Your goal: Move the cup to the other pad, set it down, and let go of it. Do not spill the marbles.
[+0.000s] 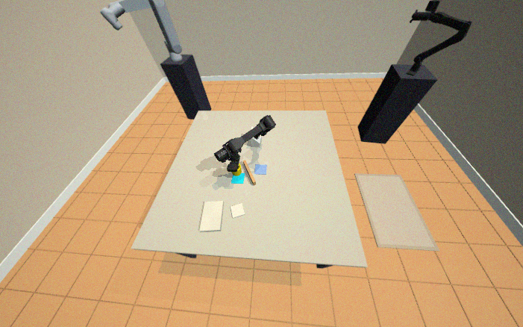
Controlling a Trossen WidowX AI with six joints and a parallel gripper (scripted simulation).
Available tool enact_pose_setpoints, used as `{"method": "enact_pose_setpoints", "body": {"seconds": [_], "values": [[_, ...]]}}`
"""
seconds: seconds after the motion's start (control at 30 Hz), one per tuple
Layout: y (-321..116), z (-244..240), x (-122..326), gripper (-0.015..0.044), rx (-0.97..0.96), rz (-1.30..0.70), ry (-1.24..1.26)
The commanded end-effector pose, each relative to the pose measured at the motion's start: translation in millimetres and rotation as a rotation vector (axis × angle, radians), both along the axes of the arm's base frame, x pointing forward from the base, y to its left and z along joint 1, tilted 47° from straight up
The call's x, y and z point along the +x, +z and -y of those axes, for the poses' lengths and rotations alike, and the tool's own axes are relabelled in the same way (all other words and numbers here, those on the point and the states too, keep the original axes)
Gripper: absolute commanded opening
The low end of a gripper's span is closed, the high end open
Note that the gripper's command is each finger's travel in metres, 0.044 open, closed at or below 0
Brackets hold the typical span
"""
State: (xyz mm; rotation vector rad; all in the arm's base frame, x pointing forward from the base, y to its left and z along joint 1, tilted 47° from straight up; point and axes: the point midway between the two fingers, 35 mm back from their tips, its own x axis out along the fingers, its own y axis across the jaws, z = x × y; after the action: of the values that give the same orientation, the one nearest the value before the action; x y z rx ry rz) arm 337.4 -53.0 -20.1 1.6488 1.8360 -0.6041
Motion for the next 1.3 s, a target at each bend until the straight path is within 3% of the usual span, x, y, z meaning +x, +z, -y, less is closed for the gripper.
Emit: {"method": "enact_pose_setpoints", "body": {"seconds": [0.0, 1.27], "values": [[-5.2, -1.9, 1.2, 0.0, -0.002, 0.003, 0.006], [-47.6, -45.0, -1.8, 0.0, 0.0, 0.003, 0.006]]}}
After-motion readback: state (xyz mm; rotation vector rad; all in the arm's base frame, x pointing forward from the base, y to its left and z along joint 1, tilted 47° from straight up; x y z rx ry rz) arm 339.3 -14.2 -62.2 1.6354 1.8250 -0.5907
